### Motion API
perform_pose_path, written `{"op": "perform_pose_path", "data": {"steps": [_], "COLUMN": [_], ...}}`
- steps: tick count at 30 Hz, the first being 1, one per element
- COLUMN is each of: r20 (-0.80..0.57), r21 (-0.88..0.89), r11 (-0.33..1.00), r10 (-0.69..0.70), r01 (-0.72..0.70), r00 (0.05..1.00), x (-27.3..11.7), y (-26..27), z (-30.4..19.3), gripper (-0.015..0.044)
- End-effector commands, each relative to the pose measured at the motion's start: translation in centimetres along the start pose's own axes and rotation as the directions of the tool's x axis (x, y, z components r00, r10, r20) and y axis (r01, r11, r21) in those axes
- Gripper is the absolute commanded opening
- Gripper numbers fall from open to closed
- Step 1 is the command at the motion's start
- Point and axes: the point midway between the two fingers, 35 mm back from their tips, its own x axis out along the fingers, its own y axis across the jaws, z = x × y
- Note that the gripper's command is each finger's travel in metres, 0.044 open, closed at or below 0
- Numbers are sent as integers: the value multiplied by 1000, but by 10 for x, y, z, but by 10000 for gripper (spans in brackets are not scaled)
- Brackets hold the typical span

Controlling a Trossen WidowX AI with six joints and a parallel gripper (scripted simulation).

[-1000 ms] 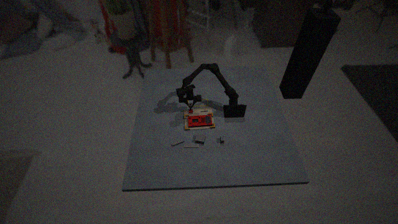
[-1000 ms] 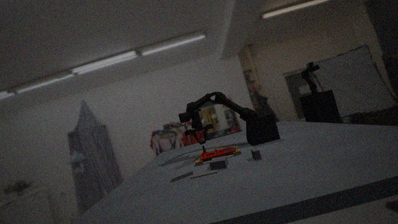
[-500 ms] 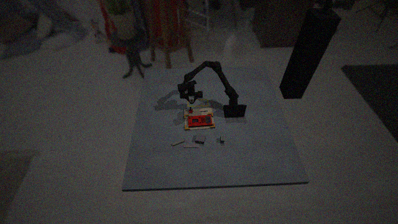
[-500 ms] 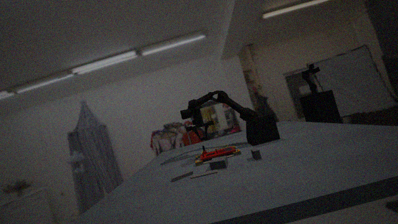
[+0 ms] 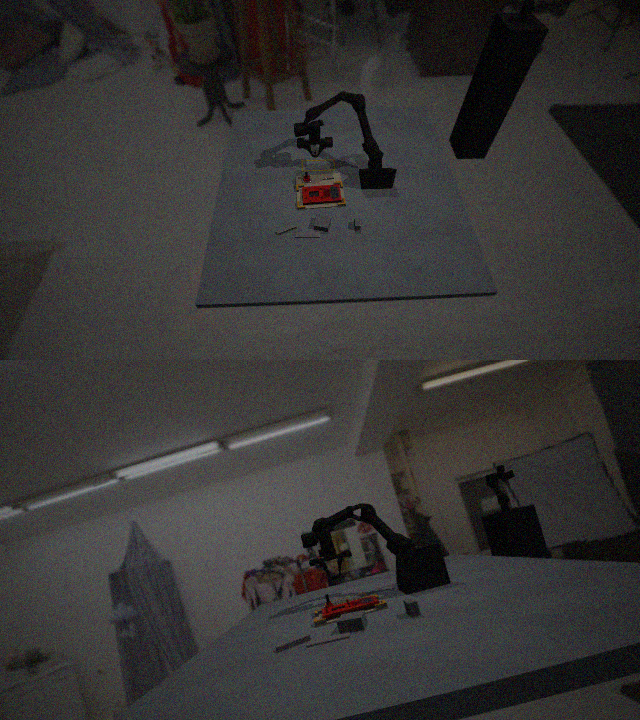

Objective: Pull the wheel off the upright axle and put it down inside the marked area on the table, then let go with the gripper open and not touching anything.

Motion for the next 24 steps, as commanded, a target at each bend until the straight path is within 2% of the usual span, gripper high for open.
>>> {"op": "perform_pose_path", "data": {"steps": [1, 16, 24], "r20": [7, 7, 5], "r21": [-6, -5, -5], "r11": [1000, 1000, 1000], "r10": [-3, -3, -2], "r01": [3, 3, 2], "r00": [1000, 1000, 1000], "x": [0, 23, 59], "y": [-15, -16, -13], "z": [15, 16, 16], "gripper": [0, 0, 0]}}
